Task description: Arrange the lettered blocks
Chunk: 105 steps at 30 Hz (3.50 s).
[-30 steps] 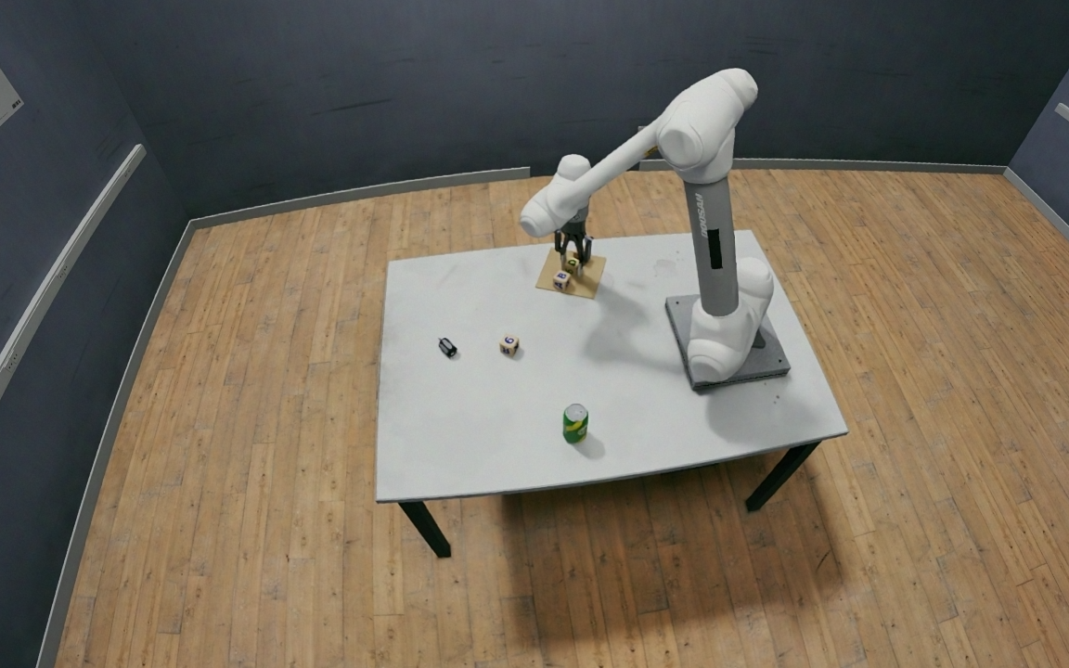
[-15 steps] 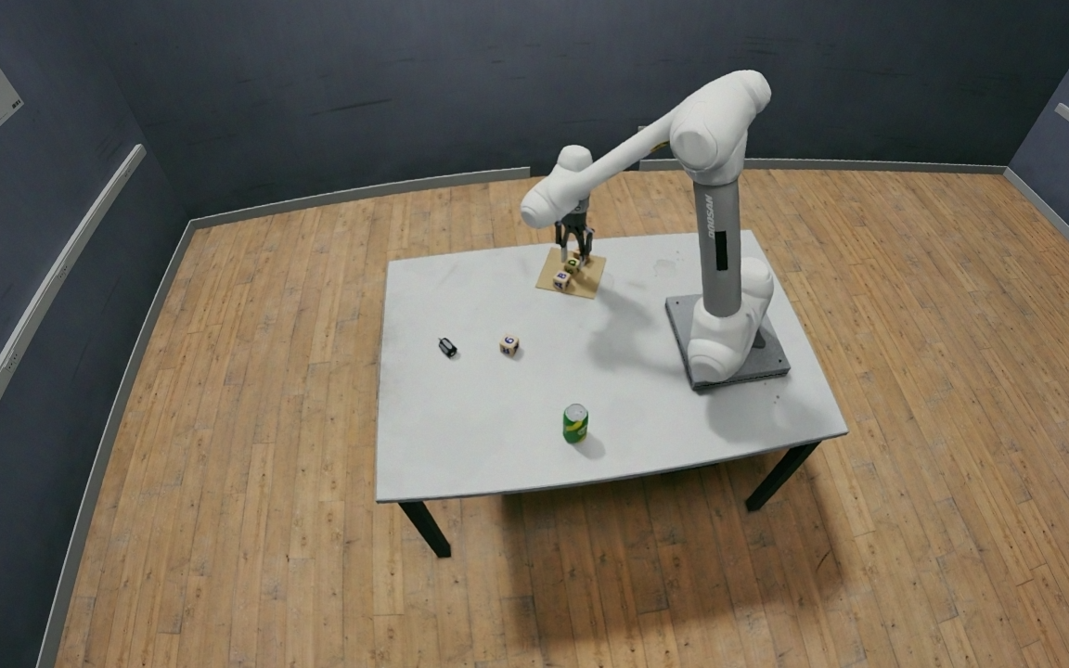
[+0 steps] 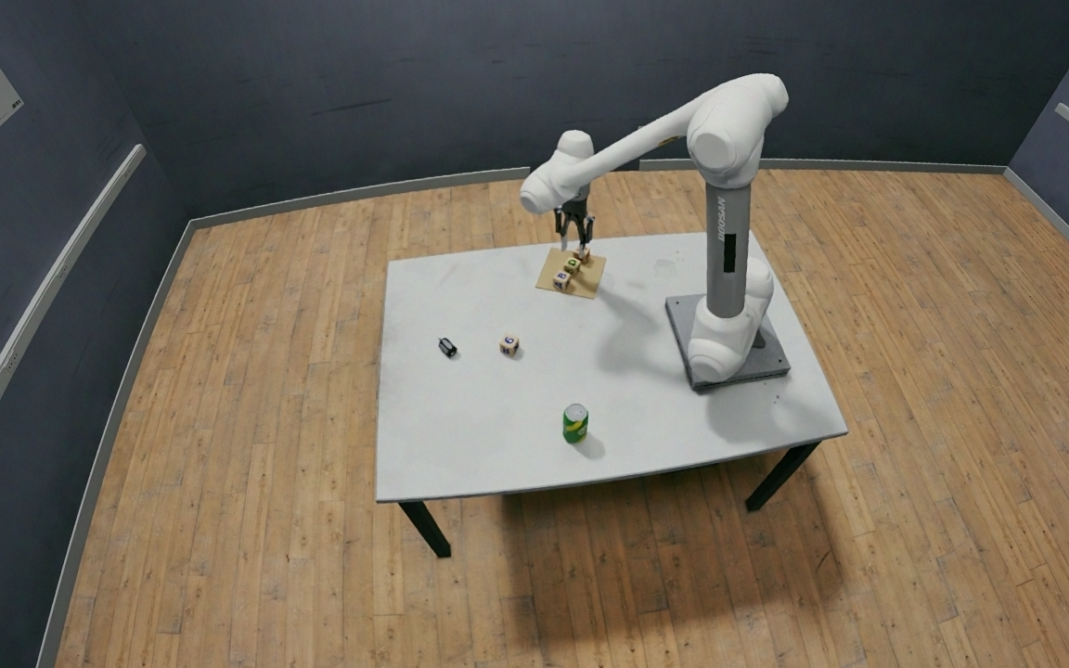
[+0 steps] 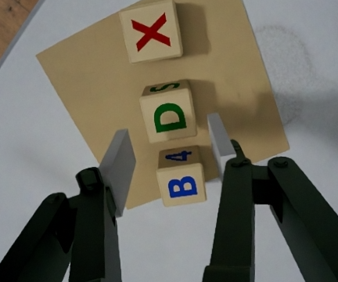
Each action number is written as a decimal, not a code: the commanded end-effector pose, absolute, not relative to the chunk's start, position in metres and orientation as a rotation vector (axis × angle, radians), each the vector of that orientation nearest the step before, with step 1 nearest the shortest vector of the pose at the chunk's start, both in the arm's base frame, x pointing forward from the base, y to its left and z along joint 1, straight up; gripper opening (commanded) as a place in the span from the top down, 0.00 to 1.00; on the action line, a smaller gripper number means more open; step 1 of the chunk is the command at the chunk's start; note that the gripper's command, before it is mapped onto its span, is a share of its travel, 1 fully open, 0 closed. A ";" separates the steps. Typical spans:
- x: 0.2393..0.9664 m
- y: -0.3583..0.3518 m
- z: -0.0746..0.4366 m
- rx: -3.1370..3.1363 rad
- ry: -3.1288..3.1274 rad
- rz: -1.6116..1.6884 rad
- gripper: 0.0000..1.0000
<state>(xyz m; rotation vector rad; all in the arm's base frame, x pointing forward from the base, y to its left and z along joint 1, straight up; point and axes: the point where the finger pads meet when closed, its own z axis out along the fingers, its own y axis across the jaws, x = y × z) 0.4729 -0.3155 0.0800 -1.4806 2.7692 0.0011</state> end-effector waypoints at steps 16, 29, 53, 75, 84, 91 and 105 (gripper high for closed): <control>0.475 -0.319 0.088 -1.483 2.767 -0.007 0.00; 0.475 -0.318 0.095 -1.483 2.767 -0.007 0.00; 0.474 -0.318 0.159 -1.482 2.767 -0.007 0.00; 0.474 -0.318 0.158 -1.483 2.767 -0.007 0.00; 0.474 -0.318 0.158 -1.483 2.767 -0.007 0.00; 0.474 -0.318 0.158 -1.483 2.767 -0.007 0.00; 0.474 -0.318 0.158 -1.483 2.767 -0.007 0.00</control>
